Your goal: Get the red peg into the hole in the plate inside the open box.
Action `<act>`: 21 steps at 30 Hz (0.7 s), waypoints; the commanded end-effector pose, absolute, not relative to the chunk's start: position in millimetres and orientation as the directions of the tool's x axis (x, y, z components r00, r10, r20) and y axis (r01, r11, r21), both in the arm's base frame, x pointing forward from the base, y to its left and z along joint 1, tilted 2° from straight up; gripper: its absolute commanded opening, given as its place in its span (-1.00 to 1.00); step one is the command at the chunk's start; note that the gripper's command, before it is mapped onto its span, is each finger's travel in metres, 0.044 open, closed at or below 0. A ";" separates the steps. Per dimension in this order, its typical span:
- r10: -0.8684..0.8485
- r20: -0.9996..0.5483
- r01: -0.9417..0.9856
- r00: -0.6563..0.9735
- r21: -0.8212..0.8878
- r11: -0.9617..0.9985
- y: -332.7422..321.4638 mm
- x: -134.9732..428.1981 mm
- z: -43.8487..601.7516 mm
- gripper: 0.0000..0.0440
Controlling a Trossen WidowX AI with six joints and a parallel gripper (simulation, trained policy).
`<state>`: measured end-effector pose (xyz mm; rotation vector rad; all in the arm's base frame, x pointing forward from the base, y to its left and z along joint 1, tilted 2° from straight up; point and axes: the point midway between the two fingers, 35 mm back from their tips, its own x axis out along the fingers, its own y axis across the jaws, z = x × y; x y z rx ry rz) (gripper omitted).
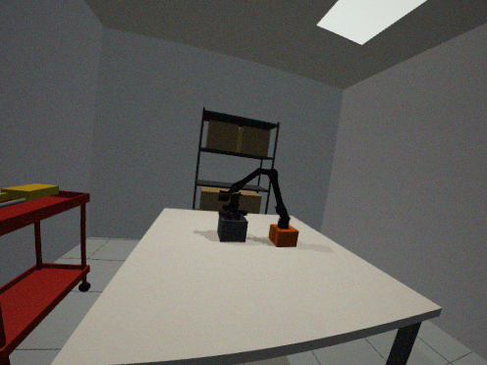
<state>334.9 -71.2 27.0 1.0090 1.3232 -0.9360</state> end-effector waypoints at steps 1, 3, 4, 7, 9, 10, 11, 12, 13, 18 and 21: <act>0.070 -0.996 0.951 0.055 0.074 0.300 -73.5 340.8 35.5 -0.31; 0.096 -0.994 0.952 0.061 0.086 0.293 -74.4 342.2 38.6 -0.29; 0.108 -0.992 0.953 0.063 0.092 0.289 -74.9 342.8 40.0 -0.28; 0.141 -0.987 0.954 0.071 0.109 0.280 -76.0 344.8 45.0 -0.23; 0.161 -0.984 0.954 0.077 0.120 0.275 -76.6 346.2 48.6 -0.19; 0.170 -0.982 0.954 0.081 0.126 0.272 -77.0 346.9 50.5 -0.18; 0.179 -0.980 0.954 0.085 0.131 0.269 -77.4 347.6 52.4 -0.17; 0.187 -0.978 0.954 0.088 0.137 0.266 -78.0 348.2 54.2 -0.15; 0.195 -0.976 0.954 0.093 0.143 0.262 -78.6 348.9 56.0 -0.13; 0.228 -0.967 0.954 0.115 0.171 0.246 -82.1 352.4 65.4 -0.07; 0.243 -0.961 0.953 0.129 0.188 0.236 -84.5 354.7 71.1 -0.03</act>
